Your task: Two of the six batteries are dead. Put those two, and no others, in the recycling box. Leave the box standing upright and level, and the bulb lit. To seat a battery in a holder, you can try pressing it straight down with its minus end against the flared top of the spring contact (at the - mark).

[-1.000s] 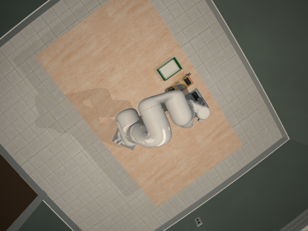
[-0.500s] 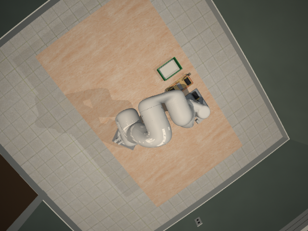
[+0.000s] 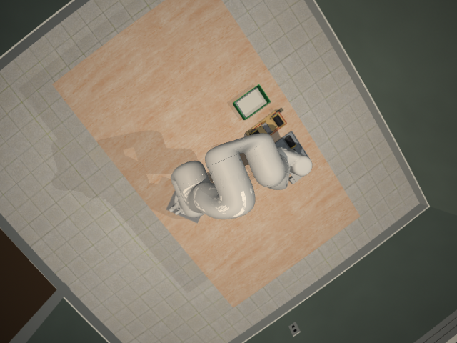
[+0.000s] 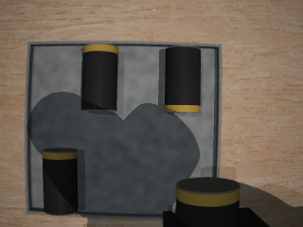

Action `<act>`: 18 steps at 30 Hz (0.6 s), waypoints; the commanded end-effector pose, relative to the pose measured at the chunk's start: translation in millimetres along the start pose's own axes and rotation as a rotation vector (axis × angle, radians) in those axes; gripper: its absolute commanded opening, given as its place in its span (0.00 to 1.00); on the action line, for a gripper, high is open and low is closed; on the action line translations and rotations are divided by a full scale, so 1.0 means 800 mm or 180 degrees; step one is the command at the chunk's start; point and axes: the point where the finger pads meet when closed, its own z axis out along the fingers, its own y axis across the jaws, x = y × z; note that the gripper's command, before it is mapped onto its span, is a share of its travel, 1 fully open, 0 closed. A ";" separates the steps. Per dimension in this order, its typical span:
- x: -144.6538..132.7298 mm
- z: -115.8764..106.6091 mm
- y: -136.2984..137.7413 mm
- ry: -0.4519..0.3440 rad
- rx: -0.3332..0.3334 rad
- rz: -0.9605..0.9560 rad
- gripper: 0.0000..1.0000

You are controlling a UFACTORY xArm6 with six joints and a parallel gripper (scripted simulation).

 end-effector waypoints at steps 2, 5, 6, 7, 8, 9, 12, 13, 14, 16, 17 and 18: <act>0.000 -0.001 -0.002 0.0005 0.0010 0.0018 0.28; 0.000 -0.001 -0.002 0.0005 0.0010 0.0019 0.28; 0.000 -0.001 -0.002 0.0005 0.0010 0.0019 0.28; 0.000 -0.001 -0.002 0.0005 0.0010 0.0019 0.28; 0.000 -0.001 -0.002 0.0005 0.0010 0.0019 0.28; 0.000 -0.001 -0.002 0.0005 0.0010 0.0019 0.28; -0.001 -0.001 -0.002 0.0005 0.0010 0.0019 0.28; -0.003 -0.001 -0.003 0.0005 0.0010 0.0019 0.28; -0.007 -0.001 -0.005 0.0005 0.0010 0.0019 0.28; -0.021 -0.001 -0.012 0.0005 0.0010 0.0019 0.28; -0.030 -0.001 -0.016 0.0005 0.0010 0.0019 0.28; -0.041 -0.001 -0.021 0.0005 0.0010 0.0019 0.28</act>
